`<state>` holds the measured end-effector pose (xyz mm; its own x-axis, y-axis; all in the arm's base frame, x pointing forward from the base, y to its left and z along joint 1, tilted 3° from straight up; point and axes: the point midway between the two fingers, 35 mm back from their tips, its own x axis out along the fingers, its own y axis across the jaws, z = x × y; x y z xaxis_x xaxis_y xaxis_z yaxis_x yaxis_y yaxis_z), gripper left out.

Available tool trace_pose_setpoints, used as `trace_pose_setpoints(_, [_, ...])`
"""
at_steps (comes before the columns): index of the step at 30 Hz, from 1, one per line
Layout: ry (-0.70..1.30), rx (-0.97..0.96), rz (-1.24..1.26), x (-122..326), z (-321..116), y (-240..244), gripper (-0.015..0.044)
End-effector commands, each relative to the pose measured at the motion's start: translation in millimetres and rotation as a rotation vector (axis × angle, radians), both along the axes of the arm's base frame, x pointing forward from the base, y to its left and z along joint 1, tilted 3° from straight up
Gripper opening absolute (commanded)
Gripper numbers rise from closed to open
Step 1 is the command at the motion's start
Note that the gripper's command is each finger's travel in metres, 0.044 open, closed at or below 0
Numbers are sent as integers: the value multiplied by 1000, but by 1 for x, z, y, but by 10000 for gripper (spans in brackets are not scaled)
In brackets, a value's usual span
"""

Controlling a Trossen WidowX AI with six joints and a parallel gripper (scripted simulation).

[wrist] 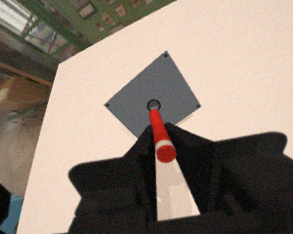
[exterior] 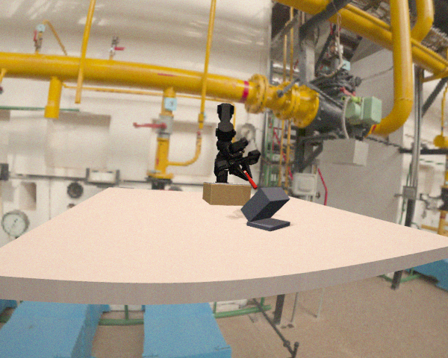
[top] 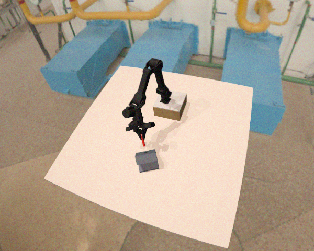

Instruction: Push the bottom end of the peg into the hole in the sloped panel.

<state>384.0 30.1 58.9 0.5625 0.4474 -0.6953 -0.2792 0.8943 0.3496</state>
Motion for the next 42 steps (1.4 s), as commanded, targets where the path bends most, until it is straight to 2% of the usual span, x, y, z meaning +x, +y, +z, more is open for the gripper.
trace_pose_setpoints(1, [4,2,-9,3,-7,1,0])
trace_pose_setpoints(42, [-18,-4,7,17,-22,12,0])
